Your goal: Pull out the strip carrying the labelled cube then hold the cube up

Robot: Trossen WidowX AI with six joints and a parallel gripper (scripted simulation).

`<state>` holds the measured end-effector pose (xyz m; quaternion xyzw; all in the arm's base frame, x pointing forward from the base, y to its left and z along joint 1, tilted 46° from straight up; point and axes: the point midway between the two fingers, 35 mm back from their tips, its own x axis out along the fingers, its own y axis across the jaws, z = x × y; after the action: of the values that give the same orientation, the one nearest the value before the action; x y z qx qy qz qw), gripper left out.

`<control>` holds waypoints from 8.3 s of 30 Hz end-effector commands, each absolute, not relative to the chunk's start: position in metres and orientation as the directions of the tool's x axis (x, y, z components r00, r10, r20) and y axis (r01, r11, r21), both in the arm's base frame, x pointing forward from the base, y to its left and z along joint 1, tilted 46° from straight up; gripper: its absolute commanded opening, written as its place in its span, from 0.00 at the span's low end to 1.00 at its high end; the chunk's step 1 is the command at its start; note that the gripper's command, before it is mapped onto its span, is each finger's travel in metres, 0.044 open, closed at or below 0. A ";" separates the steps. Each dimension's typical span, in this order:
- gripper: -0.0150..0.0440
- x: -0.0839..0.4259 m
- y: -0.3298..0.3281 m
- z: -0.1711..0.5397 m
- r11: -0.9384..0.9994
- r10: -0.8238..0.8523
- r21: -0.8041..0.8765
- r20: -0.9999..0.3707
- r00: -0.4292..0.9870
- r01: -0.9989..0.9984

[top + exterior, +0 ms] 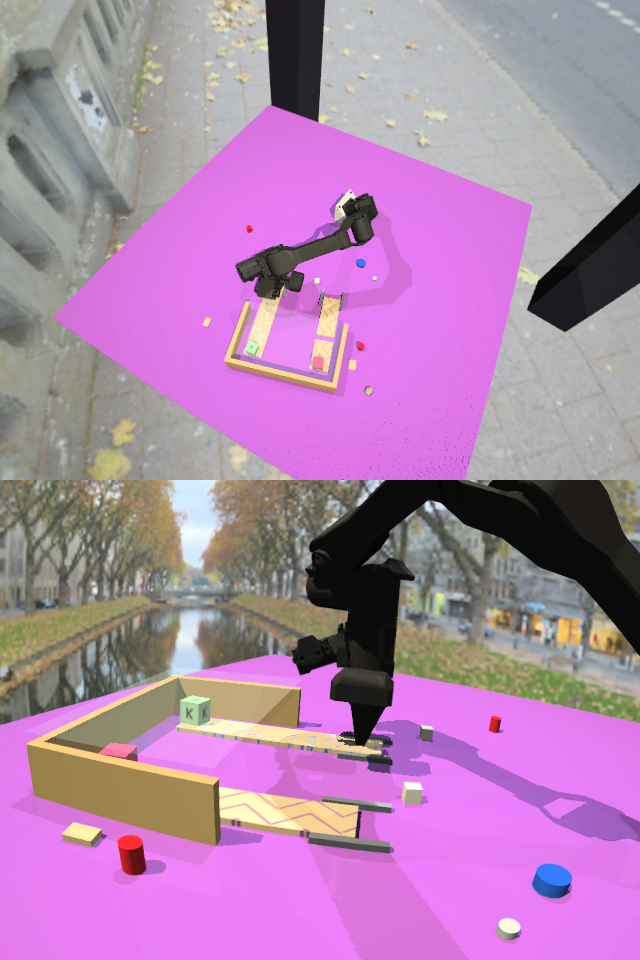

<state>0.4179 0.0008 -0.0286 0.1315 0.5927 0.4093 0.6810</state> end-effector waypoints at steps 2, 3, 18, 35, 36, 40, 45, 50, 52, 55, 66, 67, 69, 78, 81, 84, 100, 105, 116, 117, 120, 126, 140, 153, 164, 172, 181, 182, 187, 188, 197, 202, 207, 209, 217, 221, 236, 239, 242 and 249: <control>0.25 0.418 0.002 -0.029 0.629 0.717 0.667 -0.697 -0.036 -0.399; 0.25 0.418 0.002 -0.029 0.629 0.717 0.667 -0.697 -0.036 -0.399; 0.25 0.419 0.003 -0.030 0.629 0.717 0.667 -0.697 -0.036 -0.399; 0.25 0.419 0.004 -0.032 0.629 0.717 0.667 -0.697 -0.036 -0.399; 0.25 0.420 0.004 -0.032 0.629 0.717 0.667 -0.697 -0.036 -0.399; 0.25 0.420 0.005 -0.032 0.629 0.717 0.667 -0.697 -0.036 -0.399; 0.25 0.420 0.005 -0.033 0.629 0.717 0.667 -0.697 -0.036 -0.399; 0.25 0.421 0.005 -0.033 0.629 0.717 0.667 -0.697 -0.036 -0.399; 0.25 0.421 0.005 -0.033 0.629 0.717 0.667 -0.696 -0.036 -0.399; 0.25 0.420 0.005 -0.034 0.629 0.717 0.667 -0.697 -0.036 -0.399; 0.25 0.405 -0.001 -0.039 0.629 0.716 0.667 -0.697 -0.037 -0.398; 0.25 0.404 -0.001 -0.040 0.629 0.716 0.667 -0.697 -0.037 -0.398; 0.25 0.401 -0.002 -0.041 0.629 0.716 0.667 -0.697 -0.037 -0.398; 0.25 0.388 -0.006 -0.045 0.629 0.716 0.668 -0.697 -0.037 -0.398; 0.25 0.384 -0.008 -0.046 0.629 0.716 0.668 -0.697 -0.037 -0.398; 0.25 0.380 -0.009 -0.048 0.630 0.716 0.668 -0.697 -0.038 -0.398; 0.25 0.358 -0.016 -0.055 0.630 0.715 0.668 -0.698 -0.038 -0.397; 0.25 0.351 -0.019 -0.057 0.630 0.715 0.668 -0.698 -0.039 -0.396; 0.25 0.336 -0.024 -0.062 0.631 0.715 0.668 -0.698 -0.039 -0.396; 0.25 0.335 -0.024 -0.062 0.631 0.715 0.668 -0.698 -0.039 -0.396; 0.25 0.331 -0.026 -0.063 0.631 0.715 0.668 -0.698 -0.039 -0.396; 0.25 0.323 -0.028 -0.066 0.631 0.714 0.668 -0.699 -0.040 -0.395; 0.25 0.304 -0.035 -0.072 0.631 0.714 0.667 -0.699 -0.040 -0.395; 0.25 0.286 -0.041 -0.077 0.632 0.713 0.667 -0.700 -0.041 -0.394; 0.25 0.271 -0.047 -0.082 0.632 0.713 0.667 -0.700 -0.041 -0.394; 0.25 0.259 -0.051 -0.085 0.633 0.712 0.667 -0.700 -0.042 -0.393; 0.25 0.248 -0.055 -0.089 0.633 0.712 0.667 -0.701 -0.042 -0.393; 0.25 0.248 -0.055 -0.089 0.633 0.712 0.667 -0.701 -0.042 -0.393; 0.25 0.248 -0.055 -0.089 0.633 0.712 0.667 -0.701 -0.042 -0.393; 0.25 0.256 -0.061 -0.084 0.641 0.711 0.657 -0.703 -0.016 -0.396; 0.25 0.258 -0.090 -0.056 0.635 0.711 0.666 -0.702 -0.042 -0.393; 0.48 0.281 -0.083 -0.049 0.663 0.711 0.689 -0.702 -0.041 -0.292; 0.70 0.295 -0.080 -0.044 0.663 0.712 0.690 -0.701 -0.041 -0.290; 0.79 0.302 -0.079 -0.041 0.663 0.712 0.690 -0.701 -0.041 -0.290; 1.00 0.329 -0.073 -0.031 0.663 0.712 0.690 -0.701 -0.040 -0.291; 1.00 0.342 -0.071 -0.026 0.662 0.713 0.690 -0.701 -0.039 -0.292; 1.00 0.392 -0.058 -0.006 0.661 0.713 0.690 -0.700 -0.037 -0.294; 1.00 0.402 -0.056 -0.002 0.661 0.714 0.690 -0.700 -0.037 -0.294; 1.00 0.412 -0.053 0.003 0.661 0.714 0.690 -0.699 -0.037 -0.294; 1.00 0.433 -0.044 0.012 0.661 0.714 0.690 -0.699 -0.036 -0.295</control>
<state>0.4242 -0.0501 0.0085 0.1675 0.6141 0.3739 0.6746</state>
